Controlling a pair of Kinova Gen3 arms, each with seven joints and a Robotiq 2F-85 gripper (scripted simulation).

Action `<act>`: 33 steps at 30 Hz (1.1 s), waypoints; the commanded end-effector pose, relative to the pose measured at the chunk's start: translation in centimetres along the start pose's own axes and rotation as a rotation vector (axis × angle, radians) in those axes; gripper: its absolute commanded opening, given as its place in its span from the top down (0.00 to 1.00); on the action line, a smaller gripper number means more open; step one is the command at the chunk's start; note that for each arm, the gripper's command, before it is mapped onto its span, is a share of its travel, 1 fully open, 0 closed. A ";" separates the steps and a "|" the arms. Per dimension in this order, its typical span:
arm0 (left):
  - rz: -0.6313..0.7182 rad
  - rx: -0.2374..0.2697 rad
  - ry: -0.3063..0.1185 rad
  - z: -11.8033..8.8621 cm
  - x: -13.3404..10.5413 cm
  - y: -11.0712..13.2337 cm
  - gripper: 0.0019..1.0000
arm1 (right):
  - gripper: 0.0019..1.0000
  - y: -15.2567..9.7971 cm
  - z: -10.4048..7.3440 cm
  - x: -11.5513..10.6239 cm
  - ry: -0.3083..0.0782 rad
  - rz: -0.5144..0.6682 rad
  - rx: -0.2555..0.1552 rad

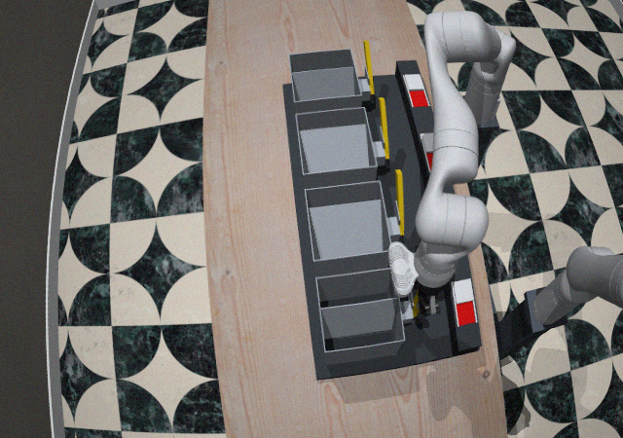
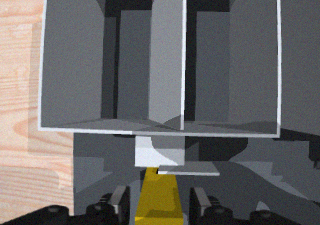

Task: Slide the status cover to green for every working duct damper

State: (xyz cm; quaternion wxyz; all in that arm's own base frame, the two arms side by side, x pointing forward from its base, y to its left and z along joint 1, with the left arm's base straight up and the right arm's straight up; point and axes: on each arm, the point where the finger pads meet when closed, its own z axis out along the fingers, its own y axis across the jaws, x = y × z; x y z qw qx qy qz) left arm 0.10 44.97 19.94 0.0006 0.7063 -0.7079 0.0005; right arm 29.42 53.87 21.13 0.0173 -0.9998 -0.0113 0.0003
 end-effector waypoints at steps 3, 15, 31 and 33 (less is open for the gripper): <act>0.000 0.000 -0.002 -0.1 0.0 0.0 0.00 | 0.57 0.0 -0.2 0.0 0.001 0.000 0.002; 0.000 0.000 -0.002 -0.1 0.0 0.0 0.00 | 0.57 0.0 -1.9 0.0 0.001 0.000 0.002; 0.000 0.000 -0.002 -0.1 0.0 0.0 0.00 | 0.57 0.0 -6.0 0.0 0.001 0.000 0.002; 0.000 0.000 -0.002 -0.1 0.0 0.0 0.00 | 0.57 0.0 -6.3 0.0 0.001 0.000 0.002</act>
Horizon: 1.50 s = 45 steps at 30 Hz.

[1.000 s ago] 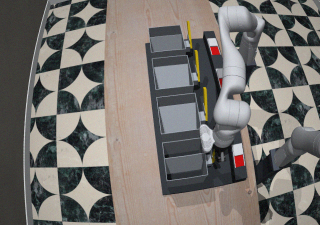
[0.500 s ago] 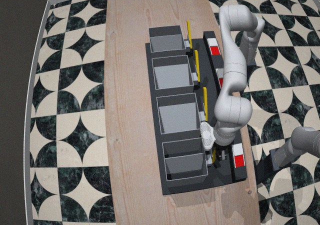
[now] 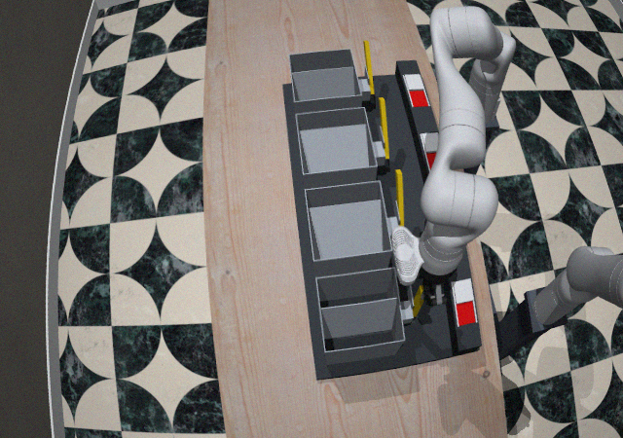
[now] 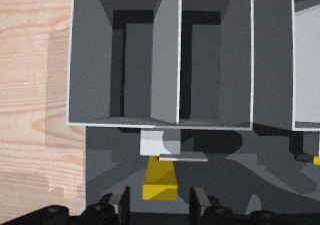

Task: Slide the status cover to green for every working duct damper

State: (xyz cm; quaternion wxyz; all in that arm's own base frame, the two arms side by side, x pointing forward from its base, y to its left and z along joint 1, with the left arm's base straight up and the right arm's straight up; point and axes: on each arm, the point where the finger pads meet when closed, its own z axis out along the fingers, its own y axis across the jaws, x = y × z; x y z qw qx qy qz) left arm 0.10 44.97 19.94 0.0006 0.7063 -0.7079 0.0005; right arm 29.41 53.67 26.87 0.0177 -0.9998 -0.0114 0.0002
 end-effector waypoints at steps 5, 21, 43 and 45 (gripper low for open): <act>0.000 0.000 -0.002 -0.1 0.0 0.0 0.00 | 0.57 0.0 -0.9 0.0 0.001 0.000 0.001; 0.000 0.000 -0.002 -0.1 0.0 0.0 0.00 | 0.57 -0.3 0.9 6.3 0.001 0.000 -0.017; 0.000 0.000 -0.002 -0.1 0.0 0.0 0.00 | 0.57 -0.4 2.4 11.3 0.002 0.000 -0.033; 0.000 0.000 -0.002 -0.1 0.0 0.0 0.00 | 0.57 -0.4 2.4 11.3 0.002 0.000 -0.033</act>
